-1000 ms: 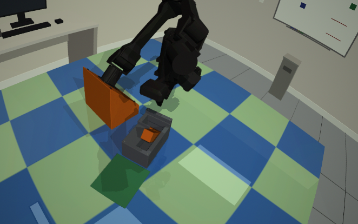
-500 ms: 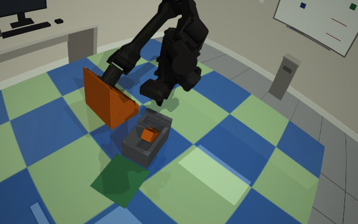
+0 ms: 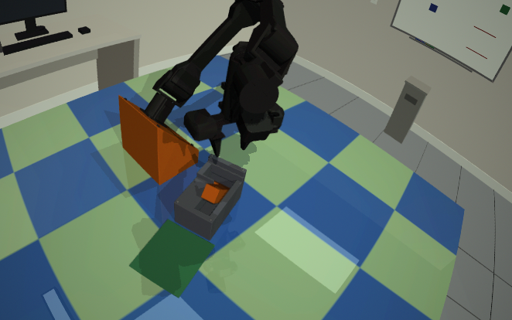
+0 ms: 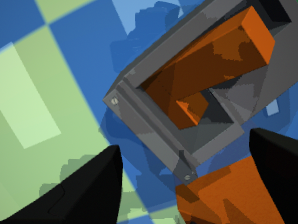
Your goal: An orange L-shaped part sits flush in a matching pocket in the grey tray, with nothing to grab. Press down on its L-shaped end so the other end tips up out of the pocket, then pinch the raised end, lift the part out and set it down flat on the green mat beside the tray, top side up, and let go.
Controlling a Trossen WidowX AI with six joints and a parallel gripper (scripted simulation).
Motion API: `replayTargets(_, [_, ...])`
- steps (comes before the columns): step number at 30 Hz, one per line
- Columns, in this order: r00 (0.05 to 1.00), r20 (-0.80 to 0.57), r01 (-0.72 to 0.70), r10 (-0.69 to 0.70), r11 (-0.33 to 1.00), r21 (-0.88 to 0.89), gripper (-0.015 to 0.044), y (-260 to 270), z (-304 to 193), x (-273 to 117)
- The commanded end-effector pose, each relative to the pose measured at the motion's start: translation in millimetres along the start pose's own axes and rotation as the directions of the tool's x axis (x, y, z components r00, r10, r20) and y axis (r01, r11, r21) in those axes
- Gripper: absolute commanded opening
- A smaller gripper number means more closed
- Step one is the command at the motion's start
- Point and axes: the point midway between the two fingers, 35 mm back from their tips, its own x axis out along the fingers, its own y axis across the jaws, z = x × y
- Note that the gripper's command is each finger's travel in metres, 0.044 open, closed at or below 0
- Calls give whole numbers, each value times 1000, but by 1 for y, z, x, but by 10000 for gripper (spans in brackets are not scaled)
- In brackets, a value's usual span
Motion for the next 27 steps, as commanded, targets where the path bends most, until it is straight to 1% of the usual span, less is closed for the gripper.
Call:
replayTargets(1, [1000, -6, 9, -7, 873, 488, 280, -22, 17, -1])
replayTargets(4, [1000, -9, 11, -7, 674, 739, 280, -35, 26, -1])
replayTargets(6, [1000, -10, 12, -7, 563, 826, 280, -41, 30, 0])
replayTargets(7, [1000, -11, 13, -7, 549, 836, 280, -42, 31, 0])
replayTargets(17, [1000, -11, 13, -7, 549, 836, 280, -42, 31, 1])
replayTargets(24, [1000, -11, 12, -6, 549, 836, 280, -42, 30, 29])
replayTargets(27, [1000, -11, 12, -6, 549, 836, 280, -42, 30, 31])
